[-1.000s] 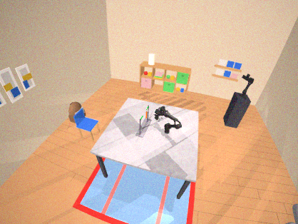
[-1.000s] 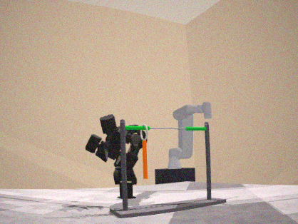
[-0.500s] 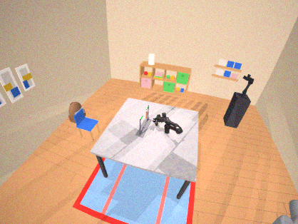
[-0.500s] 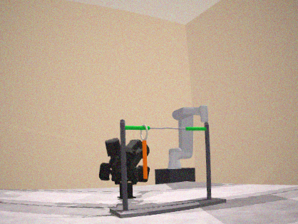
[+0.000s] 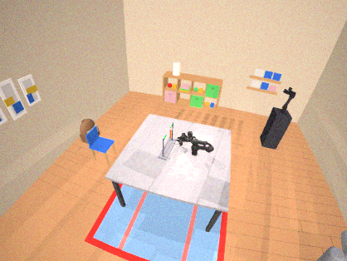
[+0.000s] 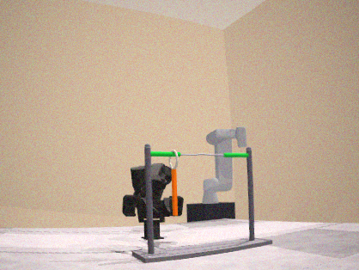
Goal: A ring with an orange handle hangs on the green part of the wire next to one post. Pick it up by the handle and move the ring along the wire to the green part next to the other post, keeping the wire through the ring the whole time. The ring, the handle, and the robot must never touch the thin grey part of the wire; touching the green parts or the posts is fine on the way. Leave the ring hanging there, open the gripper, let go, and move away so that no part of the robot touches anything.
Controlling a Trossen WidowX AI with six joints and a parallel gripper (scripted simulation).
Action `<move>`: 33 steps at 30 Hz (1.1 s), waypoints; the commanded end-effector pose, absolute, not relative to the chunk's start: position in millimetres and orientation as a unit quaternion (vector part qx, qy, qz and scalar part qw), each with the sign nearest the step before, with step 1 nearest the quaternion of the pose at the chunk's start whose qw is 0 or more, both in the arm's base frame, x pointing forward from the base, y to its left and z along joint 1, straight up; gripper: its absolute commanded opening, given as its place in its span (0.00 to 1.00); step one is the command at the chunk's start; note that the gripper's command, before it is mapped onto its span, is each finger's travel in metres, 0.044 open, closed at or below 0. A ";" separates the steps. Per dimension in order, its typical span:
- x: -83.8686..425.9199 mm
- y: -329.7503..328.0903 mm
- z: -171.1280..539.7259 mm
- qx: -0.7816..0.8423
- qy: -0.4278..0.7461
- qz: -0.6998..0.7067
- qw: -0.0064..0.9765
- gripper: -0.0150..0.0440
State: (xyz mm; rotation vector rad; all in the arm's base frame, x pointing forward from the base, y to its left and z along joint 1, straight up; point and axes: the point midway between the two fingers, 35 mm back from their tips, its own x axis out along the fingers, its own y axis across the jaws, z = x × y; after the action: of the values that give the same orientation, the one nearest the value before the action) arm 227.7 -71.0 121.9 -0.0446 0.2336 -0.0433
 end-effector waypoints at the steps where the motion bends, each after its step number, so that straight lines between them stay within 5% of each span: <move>1: 241.7 -71.4 132.5 -0.013 0.100 -0.026 0.995 0.53; 33: 284.0 -75.5 144.2 -0.002 0.079 -0.028 0.996 0.53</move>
State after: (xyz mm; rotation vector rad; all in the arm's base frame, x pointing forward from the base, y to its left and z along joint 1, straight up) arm 278.5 -74.7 144.7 -0.0066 0.1579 -0.0543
